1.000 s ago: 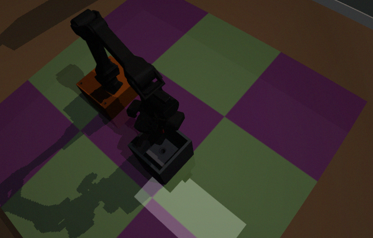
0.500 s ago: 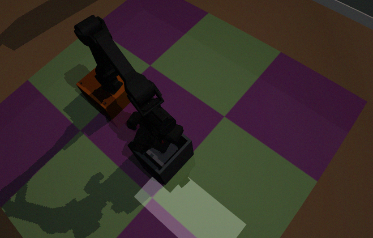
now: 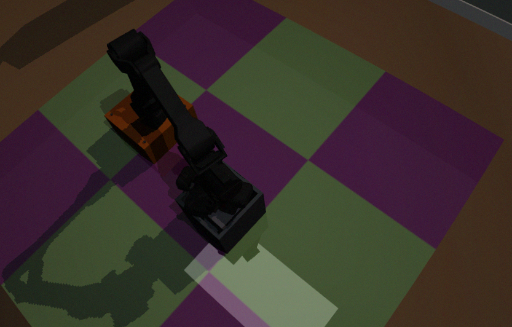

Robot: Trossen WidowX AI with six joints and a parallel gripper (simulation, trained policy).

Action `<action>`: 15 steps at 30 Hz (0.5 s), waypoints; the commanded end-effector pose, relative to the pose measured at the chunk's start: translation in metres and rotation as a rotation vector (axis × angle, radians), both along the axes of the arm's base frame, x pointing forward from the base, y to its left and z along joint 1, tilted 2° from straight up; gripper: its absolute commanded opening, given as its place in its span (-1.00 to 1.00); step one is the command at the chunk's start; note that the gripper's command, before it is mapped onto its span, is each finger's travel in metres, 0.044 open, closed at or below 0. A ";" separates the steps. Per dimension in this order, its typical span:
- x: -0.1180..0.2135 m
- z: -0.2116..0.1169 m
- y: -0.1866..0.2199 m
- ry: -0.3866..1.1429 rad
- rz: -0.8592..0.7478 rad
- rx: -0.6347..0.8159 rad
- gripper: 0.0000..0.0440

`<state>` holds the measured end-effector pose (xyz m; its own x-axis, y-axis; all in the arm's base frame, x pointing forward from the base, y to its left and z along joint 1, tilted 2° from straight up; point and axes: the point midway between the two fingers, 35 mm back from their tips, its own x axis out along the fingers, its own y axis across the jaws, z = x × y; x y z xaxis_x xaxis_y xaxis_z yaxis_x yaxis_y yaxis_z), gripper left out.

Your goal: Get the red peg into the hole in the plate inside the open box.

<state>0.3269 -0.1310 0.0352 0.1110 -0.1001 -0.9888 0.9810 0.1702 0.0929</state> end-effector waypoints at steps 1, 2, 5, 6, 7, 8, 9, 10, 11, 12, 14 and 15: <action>0.001 -0.007 -0.002 0.014 0.014 0.003 -0.94; 0.001 -0.009 -0.002 0.018 0.017 0.003 -0.86; 0.002 -0.013 -0.002 0.029 0.029 0.007 -0.60; 0.002 -0.014 -0.002 0.032 0.032 0.010 -0.53; 0.003 -0.015 -0.001 0.035 0.035 0.018 -0.52; 0.003 -0.014 0.001 0.037 0.037 0.031 -0.52; 0.003 -0.013 0.003 0.037 0.037 0.046 -0.51; 0.004 -0.012 0.003 0.033 0.038 0.056 -0.45; 0.005 -0.009 0.002 0.030 0.038 0.069 -0.40; 0.006 -0.007 0.002 0.025 0.038 0.082 -0.37; 0.009 -0.001 0.000 0.010 0.034 0.107 -0.36; 0.010 0.001 0.000 0.004 0.032 0.121 -0.38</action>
